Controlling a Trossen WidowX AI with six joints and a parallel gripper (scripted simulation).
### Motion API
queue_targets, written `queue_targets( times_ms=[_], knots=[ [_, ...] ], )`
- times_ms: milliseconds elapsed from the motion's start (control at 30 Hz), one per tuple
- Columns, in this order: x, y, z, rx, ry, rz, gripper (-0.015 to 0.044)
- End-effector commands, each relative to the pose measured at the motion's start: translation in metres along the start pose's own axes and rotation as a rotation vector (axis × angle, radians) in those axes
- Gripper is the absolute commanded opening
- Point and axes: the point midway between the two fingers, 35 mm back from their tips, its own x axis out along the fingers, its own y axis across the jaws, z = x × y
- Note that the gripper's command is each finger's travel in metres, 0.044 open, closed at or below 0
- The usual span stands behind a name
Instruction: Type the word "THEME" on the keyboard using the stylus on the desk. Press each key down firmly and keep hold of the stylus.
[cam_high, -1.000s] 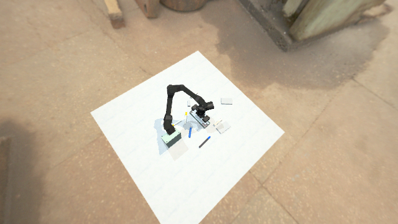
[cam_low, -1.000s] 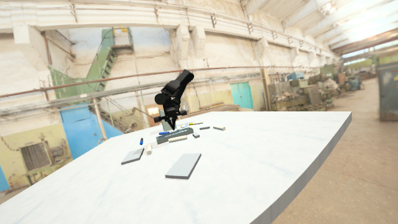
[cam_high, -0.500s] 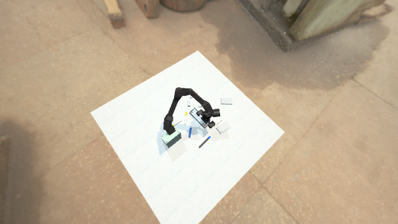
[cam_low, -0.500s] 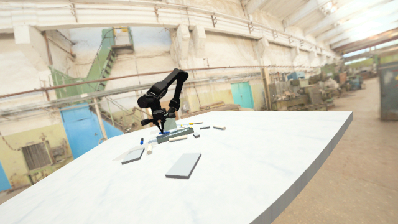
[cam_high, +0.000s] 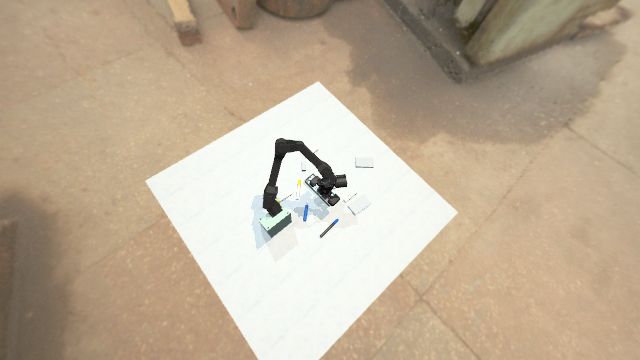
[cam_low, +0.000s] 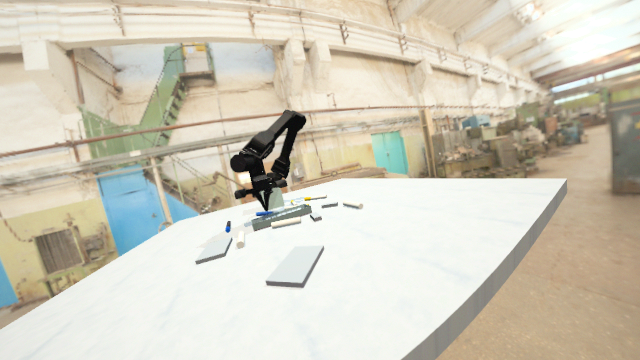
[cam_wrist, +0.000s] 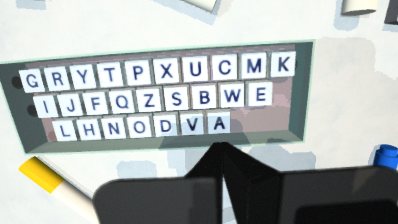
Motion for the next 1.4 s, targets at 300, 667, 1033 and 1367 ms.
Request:
queue_targets(
  times_ms=[300,667,1033,1367],
  knots=[
    [0.000,0.024,-0.002,0.000,0.001,-0.005,0.0000],
    [0.002,0.086,-0.004,0.001,0.002,0.002,0.0000],
    [-0.049,0.085,-0.003,0.001,0.002,-0.002,0.0000],
    [-0.056,0.084,0.000,0.003,-0.017,-0.003,0.0000]
  ],
)
